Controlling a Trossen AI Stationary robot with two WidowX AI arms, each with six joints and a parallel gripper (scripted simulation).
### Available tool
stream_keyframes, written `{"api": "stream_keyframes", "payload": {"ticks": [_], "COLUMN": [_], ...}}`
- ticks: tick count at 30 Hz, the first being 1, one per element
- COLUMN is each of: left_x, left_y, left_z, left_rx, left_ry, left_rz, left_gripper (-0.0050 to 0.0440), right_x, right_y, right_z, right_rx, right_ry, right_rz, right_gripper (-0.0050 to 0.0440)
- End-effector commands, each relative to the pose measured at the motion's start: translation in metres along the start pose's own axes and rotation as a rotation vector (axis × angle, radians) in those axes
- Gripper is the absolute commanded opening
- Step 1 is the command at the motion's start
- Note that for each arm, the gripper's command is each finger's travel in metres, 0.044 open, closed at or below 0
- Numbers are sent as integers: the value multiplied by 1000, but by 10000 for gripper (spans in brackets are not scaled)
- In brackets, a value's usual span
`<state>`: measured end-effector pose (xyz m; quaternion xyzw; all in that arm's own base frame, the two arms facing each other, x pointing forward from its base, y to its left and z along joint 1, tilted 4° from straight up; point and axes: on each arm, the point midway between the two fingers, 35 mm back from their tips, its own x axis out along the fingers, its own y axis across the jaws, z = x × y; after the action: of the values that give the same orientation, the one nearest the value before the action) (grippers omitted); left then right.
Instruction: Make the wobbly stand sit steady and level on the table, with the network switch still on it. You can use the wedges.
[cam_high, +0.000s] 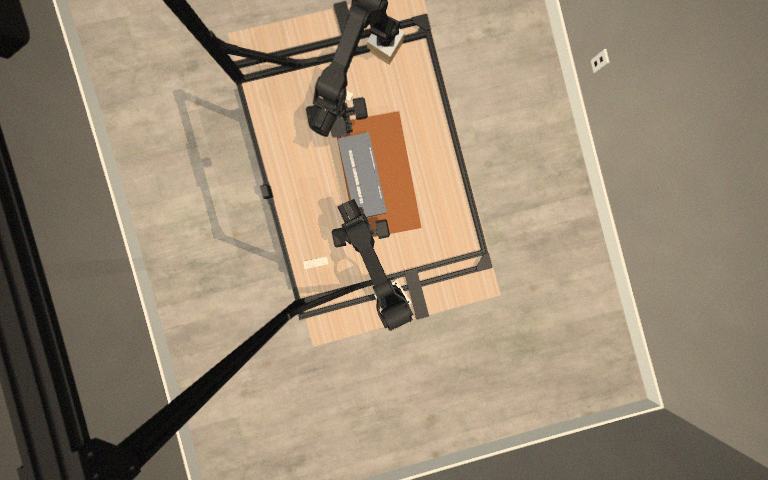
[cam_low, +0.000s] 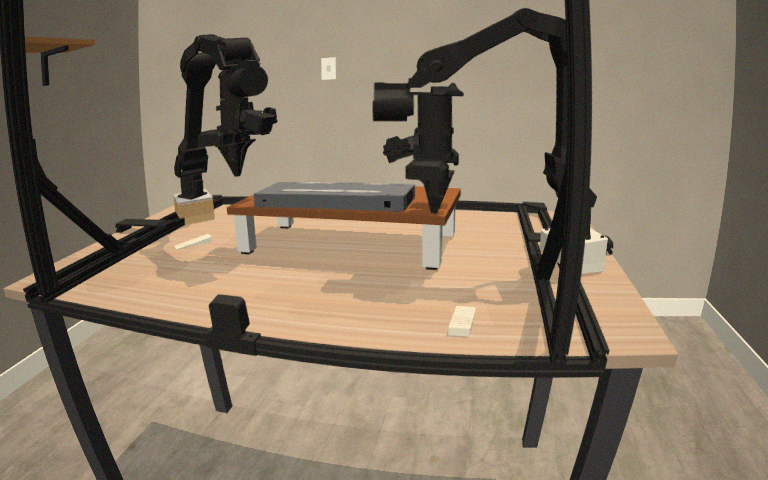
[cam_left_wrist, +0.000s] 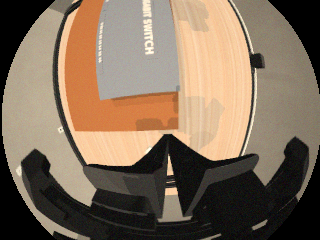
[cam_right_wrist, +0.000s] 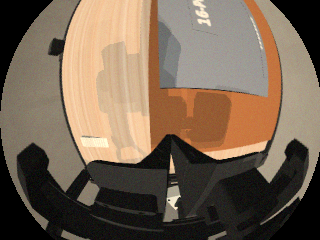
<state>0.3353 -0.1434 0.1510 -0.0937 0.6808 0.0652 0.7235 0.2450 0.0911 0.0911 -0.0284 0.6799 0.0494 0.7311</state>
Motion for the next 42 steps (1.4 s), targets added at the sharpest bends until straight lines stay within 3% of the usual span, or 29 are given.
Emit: {"api": "stream_keyframes", "payload": {"ticks": [1, 33, 34, 42], "left_x": [0, 0, 0, 0], "left_y": [0, 0, 0, 0], "left_z": [0, 0, 0, 0], "left_rx": [0, 0, 0, 0], "left_ry": [0, 0, 0, 0], "left_rz": [0, 0, 0, 0], "left_gripper": [0, 0, 0, 0], "right_x": [10, 10, -60, -60], "right_y": [0, 0, 0, 0], "right_z": [-2, -2, -1, -1], "right_rx": [3, 3, 0, 0], "right_ry": [14, 14, -4, -4], "right_rz": [0, 0, 1, 1], "right_gripper": [0, 0, 0, 0]}}
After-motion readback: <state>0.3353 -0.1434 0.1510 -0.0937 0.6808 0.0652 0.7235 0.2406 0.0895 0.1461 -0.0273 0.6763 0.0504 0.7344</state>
